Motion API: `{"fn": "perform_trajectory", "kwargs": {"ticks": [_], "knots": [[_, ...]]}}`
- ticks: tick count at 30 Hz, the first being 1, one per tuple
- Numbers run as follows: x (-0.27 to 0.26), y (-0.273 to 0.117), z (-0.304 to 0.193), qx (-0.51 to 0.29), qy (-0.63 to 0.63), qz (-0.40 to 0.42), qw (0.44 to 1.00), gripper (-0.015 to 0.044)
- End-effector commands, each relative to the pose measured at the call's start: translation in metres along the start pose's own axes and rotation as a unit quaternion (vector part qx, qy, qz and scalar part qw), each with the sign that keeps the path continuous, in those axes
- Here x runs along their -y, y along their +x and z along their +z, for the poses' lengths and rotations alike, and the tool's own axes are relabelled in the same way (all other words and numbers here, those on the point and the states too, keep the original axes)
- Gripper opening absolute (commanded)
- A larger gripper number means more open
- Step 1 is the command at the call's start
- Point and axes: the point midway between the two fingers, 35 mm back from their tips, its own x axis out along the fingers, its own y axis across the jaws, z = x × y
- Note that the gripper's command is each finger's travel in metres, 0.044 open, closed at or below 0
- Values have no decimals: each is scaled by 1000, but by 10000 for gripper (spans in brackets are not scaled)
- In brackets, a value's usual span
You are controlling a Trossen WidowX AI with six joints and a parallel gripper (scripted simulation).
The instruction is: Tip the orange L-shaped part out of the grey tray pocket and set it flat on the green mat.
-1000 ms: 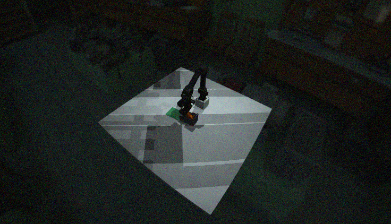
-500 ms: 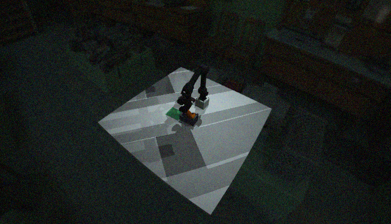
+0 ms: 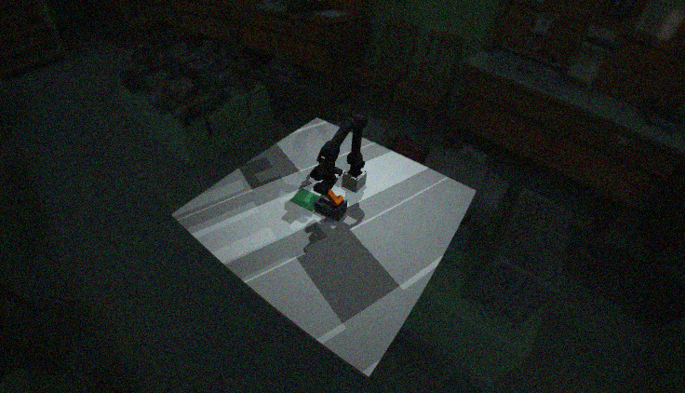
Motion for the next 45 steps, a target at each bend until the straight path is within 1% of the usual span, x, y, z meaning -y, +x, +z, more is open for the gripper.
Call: {"fn": "perform_trajectory", "kwargs": {"ticks": [1,6,10,45], "knots": [[0,-6,-1,-2,2,2,1000,0],[0,-5,2,-1,2,2,1000,0],[1,-4,13,-1,2,2,1000,0],[15,-5,158,6,2,1,1000,0]]}}
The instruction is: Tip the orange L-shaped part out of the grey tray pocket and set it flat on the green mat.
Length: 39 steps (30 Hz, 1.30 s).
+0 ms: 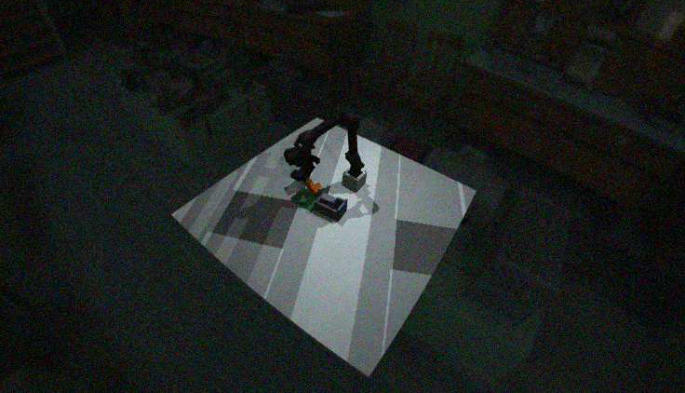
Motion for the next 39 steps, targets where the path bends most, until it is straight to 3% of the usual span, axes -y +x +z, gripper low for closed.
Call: {"fn": "perform_trajectory", "kwargs": {"ticks": [1,39], "knots": [[2,1,18,-2,-2,-2,1000,0],[3,49,21,-2,-2,-2,1000,0]]}}
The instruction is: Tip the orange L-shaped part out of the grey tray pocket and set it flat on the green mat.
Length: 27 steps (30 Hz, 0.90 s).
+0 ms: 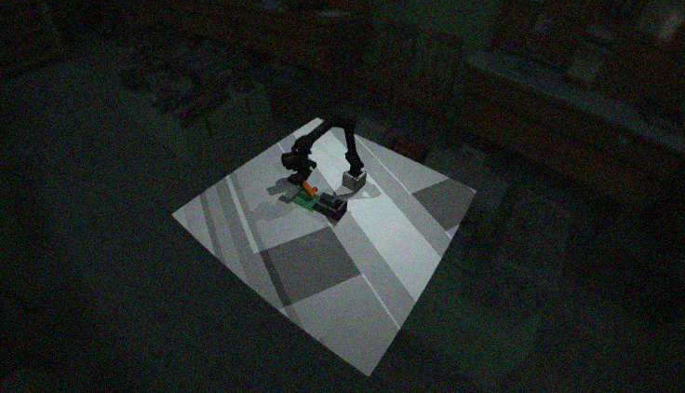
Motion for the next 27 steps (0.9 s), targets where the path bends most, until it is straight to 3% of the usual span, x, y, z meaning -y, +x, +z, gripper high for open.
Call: {"fn": "perform_trajectory", "kwargs": {"ticks": [1,27], "knots": [[1,9,-1,-3,-3,-3,1000,0],[2,41,-1,-3,-3,-3,1000,0]]}}
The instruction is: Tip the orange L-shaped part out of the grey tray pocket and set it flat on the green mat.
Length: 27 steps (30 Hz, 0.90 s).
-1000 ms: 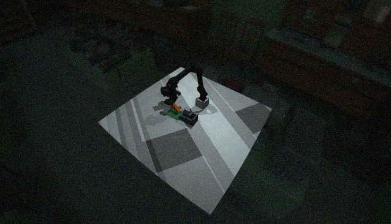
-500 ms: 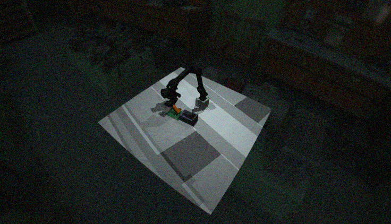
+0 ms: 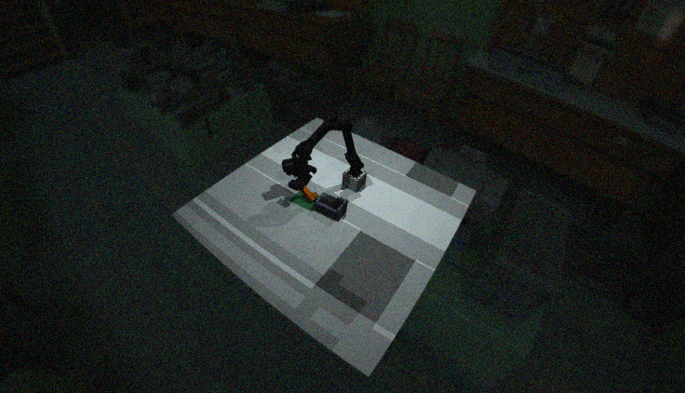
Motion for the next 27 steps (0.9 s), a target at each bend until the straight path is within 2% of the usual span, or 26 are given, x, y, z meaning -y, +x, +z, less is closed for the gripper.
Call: {"fn": "perform_trajectory", "kwargs": {"ticks": [1,17,27], "knots": [[1,3,-1,-2,-3,-2,1000,0],[1,3,-1,-1,0,-2,1000,0],[0,0,0,-1,0,-2,1000,263]]}}
